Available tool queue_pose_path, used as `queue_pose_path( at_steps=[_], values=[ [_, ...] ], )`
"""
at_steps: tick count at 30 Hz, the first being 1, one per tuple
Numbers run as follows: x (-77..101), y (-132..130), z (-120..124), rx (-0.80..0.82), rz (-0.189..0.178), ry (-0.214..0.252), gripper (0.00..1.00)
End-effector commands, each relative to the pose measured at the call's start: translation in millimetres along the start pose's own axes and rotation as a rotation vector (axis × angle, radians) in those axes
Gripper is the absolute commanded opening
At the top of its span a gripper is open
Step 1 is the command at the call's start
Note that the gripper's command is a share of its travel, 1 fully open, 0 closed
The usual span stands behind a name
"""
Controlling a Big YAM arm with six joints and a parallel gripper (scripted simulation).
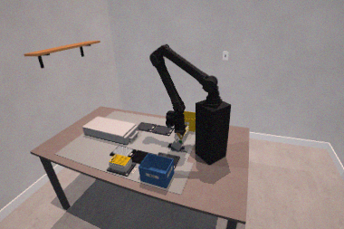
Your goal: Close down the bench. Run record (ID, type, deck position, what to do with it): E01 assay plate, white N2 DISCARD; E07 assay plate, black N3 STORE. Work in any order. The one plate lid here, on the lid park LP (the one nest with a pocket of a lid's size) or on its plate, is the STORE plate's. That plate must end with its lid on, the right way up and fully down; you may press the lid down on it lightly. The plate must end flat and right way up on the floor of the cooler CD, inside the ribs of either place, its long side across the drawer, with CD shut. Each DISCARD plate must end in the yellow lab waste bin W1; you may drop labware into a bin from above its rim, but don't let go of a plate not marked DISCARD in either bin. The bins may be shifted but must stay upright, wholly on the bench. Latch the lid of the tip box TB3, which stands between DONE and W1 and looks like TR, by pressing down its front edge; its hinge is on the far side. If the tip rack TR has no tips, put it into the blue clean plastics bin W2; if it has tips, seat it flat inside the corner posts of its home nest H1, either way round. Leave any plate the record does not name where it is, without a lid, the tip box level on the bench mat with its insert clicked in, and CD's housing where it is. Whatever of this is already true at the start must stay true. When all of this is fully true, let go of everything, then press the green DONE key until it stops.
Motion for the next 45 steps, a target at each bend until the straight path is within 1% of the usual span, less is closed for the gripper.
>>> queue_pose_path(
  at_steps=[1, 25, 26, 31, 45],
  values=[
    [2.0, -2.1, -10.9, 0.009, 0.0, -0.031, 0.0],
    [2.0, -2.1, -10.9, 0.009, 0.0, -0.031, 0.0],
    [-1.3, -1.8, -6.7, 0.009, 0.0, -0.022, 0.0],
    [-5.3, -1.8, -3.0, 0.008, -0.001, -0.013, 0.0],
    [-13.3, -2.0, -3.1, 0.007, -0.001, -0.013, 0.0]
  ],
)
Point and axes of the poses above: the point where the finger pads meet when closed, its own x axis back along the fingers, its own y axis across the jaws, z = x × y, the point moved 6 cm from there along x, back along the fingers, and after that the axes turned 5 degrees about x, right-handed, at the moved point
